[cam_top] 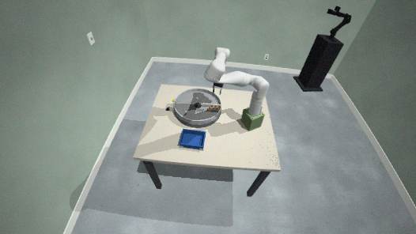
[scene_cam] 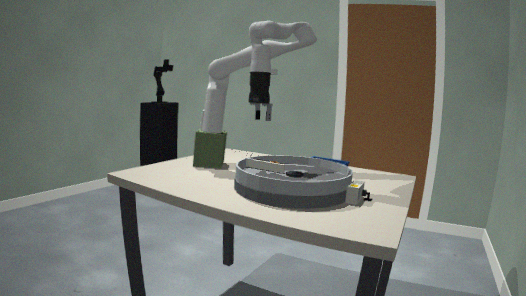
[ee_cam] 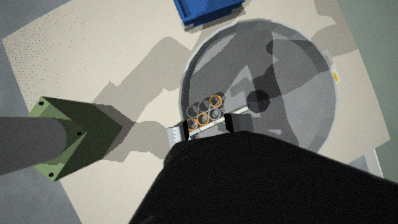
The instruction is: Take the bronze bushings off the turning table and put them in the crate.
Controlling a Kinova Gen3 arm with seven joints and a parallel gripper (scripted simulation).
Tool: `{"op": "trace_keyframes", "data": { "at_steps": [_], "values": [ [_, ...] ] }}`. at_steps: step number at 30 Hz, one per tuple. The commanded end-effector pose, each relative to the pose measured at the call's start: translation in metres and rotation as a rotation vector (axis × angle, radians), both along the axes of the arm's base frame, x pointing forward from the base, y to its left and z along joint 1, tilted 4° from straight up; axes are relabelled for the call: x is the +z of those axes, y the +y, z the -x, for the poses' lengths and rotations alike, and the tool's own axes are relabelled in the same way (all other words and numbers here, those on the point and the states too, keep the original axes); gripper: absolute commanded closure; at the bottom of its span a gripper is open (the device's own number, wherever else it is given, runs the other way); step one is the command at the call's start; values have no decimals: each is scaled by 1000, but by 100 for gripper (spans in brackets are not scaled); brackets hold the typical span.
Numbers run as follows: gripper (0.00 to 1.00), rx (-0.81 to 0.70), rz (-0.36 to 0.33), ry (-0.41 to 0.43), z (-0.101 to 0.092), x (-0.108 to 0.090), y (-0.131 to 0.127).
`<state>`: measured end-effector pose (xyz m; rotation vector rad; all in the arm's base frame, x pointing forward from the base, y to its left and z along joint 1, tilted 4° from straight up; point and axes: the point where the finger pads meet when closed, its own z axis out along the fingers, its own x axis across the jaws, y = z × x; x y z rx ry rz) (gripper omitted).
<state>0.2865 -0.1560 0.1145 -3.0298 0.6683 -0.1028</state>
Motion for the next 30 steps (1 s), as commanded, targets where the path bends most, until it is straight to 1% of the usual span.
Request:
{"op": "trace_keyframes", "data": {
  "at_steps": [1,4,30],
  "values": [
    [0,-5,-2,4,1,-19,-7],
    [0,-7,-2,4,0,-51,-20],
    [0,-6,-2,3,0,-51,-19]
  ]
}}
